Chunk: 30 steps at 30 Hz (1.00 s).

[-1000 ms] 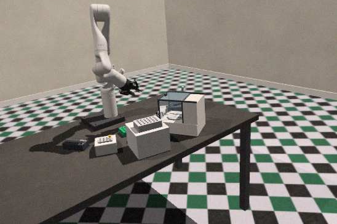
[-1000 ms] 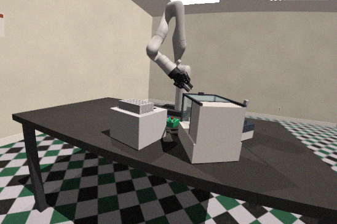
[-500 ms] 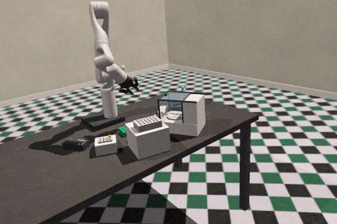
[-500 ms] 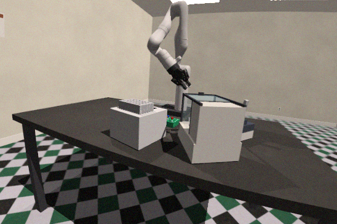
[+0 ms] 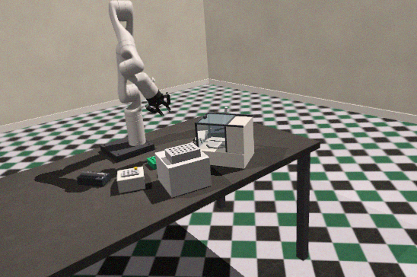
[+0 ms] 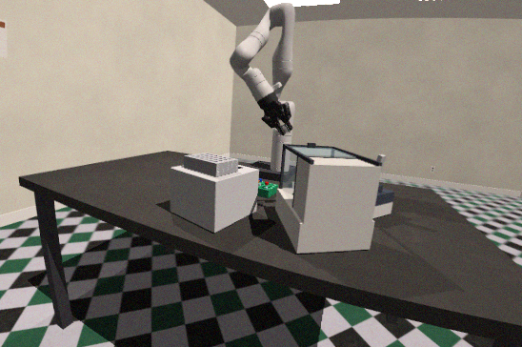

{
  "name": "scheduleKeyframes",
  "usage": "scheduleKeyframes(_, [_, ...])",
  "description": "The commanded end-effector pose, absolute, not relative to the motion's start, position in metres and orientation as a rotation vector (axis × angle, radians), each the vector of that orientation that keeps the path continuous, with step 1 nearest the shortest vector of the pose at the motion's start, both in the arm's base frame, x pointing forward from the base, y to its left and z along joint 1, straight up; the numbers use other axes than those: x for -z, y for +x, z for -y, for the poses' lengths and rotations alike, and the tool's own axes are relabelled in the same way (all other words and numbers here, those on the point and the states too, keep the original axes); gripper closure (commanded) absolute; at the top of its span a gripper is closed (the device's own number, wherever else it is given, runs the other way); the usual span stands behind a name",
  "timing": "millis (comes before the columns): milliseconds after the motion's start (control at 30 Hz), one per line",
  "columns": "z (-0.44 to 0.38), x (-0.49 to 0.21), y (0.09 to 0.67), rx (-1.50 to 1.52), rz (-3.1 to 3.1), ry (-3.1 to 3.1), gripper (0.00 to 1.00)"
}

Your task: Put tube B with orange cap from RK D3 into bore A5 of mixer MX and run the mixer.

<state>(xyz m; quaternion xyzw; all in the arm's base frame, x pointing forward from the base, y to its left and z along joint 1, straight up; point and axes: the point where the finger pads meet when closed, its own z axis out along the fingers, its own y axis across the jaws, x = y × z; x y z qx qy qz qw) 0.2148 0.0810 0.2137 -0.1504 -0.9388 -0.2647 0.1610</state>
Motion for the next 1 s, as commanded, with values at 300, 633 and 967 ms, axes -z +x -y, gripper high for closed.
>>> scheduleKeyframes(300, [-0.072,-0.223,0.223,0.667,2.758,-0.368,0.58])
scheduleKeyframes(633, [-0.064,-0.232,0.231,0.581,2.825,-0.31,0.58])
scheduleKeyframes(967, [-0.055,-0.241,0.238,0.492,2.888,-0.249,0.58])
